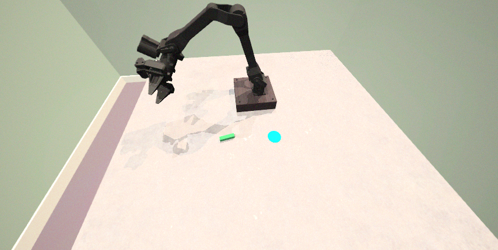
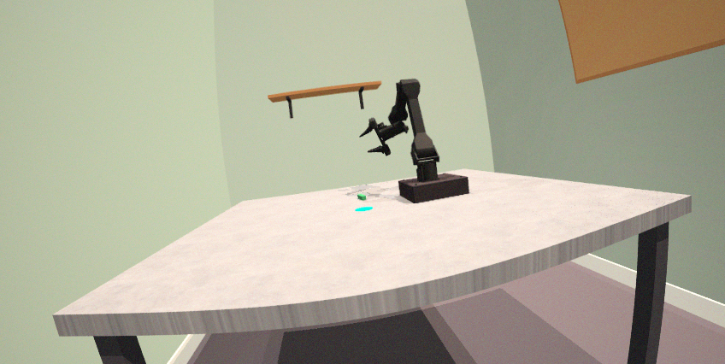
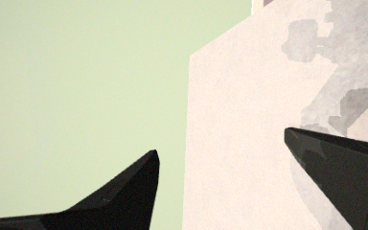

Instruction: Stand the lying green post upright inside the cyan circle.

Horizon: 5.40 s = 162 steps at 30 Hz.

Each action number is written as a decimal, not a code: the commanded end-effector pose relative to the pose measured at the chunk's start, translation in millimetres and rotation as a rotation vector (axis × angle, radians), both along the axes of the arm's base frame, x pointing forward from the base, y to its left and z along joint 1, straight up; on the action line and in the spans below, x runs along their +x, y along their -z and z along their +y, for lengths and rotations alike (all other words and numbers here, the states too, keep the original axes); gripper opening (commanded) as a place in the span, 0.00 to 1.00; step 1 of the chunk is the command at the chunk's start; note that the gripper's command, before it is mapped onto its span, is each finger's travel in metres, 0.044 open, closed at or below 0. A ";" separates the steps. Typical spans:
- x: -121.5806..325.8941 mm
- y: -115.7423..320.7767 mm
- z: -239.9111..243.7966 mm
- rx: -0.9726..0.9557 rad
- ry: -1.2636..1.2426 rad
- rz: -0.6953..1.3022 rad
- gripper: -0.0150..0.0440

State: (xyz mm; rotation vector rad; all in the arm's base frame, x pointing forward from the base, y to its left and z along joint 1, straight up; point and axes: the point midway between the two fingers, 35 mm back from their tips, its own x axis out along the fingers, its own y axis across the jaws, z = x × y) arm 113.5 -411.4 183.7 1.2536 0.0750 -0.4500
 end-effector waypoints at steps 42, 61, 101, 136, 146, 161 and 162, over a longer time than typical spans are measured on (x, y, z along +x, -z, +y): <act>115.8 123.0 194.6 0.307 -0.067 1.203 0.65; 112.5 191.9 197.8 0.308 -0.068 1.204 0.29; 110.6 75.7 199.5 0.307 -0.068 1.203 0.29; 146.1 65.3 291.5 0.073 -0.399 1.251 0.29; 150.5 63.0 321.1 -0.003 -0.504 1.260 0.29; 150.9 60.0 364.7 -0.119 -0.661 1.267 0.29; 150.7 59.8 367.5 -0.126 -0.671 1.267 0.29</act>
